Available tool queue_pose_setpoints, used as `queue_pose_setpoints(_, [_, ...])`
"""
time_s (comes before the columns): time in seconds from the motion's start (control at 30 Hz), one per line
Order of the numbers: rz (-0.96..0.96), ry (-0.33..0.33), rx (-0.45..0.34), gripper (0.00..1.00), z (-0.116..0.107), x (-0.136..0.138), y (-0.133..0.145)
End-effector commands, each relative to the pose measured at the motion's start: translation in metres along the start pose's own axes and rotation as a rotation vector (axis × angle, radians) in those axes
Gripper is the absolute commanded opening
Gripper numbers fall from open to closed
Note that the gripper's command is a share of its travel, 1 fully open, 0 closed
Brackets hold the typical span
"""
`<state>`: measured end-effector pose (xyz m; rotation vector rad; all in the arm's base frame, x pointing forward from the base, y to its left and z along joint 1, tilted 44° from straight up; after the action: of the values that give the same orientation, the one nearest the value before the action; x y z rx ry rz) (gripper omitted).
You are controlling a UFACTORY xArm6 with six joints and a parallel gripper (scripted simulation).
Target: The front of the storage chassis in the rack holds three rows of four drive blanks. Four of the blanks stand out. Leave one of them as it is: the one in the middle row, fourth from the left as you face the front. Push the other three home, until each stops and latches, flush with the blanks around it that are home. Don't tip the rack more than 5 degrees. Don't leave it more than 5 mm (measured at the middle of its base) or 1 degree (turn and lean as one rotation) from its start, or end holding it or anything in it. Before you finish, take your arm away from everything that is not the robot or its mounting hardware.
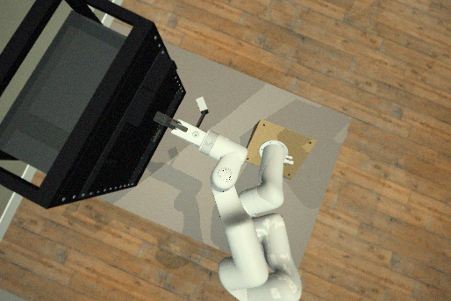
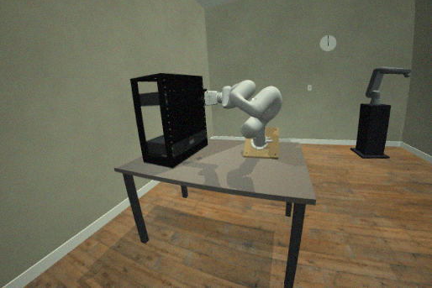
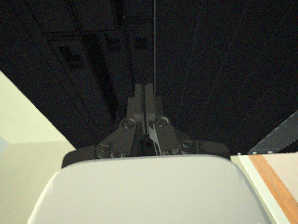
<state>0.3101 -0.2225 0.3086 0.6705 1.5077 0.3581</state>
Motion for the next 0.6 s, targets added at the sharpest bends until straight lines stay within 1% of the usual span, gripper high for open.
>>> queue_pose_setpoints(0.0, [-0.001, -0.002, -0.002, 0.00, -0.026, -0.002, 0.001])
queue_pose_setpoints(0.13, [-0.001, -0.002, -0.002, 0.00, -0.043, -0.002, 0.001])
queue_pose_setpoints(0.23, [-0.001, -0.002, -0.002, 0.00, -0.049, -0.002, 0.001])
queue_pose_setpoints(0.57, [-0.001, -0.002, -0.002, 0.00, -0.051, -0.006, 0.001])
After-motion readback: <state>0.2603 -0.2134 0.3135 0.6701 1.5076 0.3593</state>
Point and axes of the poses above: the point where the finger pads meet when closed, its own z axis out along the fingers, its own x axis across the jaws, y = z × x, the point moved 9 cm from there along -z, back along the fingers, and after that the axes turned 7 degrees about -z, right-handed, at the moved point
